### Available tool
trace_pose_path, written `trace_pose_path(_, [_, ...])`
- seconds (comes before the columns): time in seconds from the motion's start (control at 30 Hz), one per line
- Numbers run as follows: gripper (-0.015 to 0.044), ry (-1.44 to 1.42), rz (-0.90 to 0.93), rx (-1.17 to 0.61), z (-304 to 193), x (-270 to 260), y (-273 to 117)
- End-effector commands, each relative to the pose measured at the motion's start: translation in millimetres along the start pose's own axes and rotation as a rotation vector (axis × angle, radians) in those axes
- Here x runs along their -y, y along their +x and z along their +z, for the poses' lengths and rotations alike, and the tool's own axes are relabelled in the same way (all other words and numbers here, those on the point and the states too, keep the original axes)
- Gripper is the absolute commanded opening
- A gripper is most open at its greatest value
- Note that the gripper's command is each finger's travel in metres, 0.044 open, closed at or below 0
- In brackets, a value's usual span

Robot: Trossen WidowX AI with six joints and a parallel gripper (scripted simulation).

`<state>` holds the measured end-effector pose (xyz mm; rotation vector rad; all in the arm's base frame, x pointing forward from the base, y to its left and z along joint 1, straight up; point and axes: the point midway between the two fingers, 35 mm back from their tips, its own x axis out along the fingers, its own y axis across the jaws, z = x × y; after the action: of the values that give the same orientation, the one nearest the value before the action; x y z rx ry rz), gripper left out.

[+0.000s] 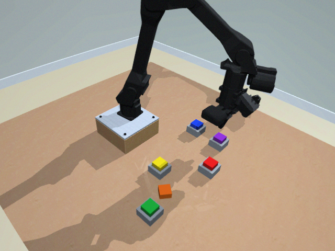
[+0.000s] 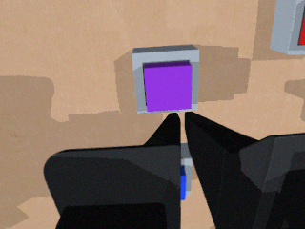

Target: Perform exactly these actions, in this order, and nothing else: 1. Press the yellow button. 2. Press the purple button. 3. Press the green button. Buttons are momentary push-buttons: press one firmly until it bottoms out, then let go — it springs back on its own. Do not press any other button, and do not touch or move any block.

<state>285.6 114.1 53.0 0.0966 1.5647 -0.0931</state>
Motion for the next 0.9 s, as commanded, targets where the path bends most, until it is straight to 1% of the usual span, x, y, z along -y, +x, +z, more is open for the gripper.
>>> trace_pose_path(0.0, [0.002,0.004,0.013,0.026,2,-1,-48])
trace_pose_path(0.2, [0.002,0.004,0.013,0.026,3,1,-50])
trace_pose_path(0.27, [0.002,0.003,0.012,0.027,14,17,-51])
trace_pose_path(0.43, [0.002,0.0,0.005,0.031,44,86,-52])
trace_pose_path(0.57, [0.002,-0.003,-0.001,0.033,56,146,-53])
trace_pose_path(0.7, [0.002,-0.006,-0.008,0.034,56,209,-54])
trace_pose_path(0.87, [0.002,-0.001,-0.018,0.031,41,286,-54])
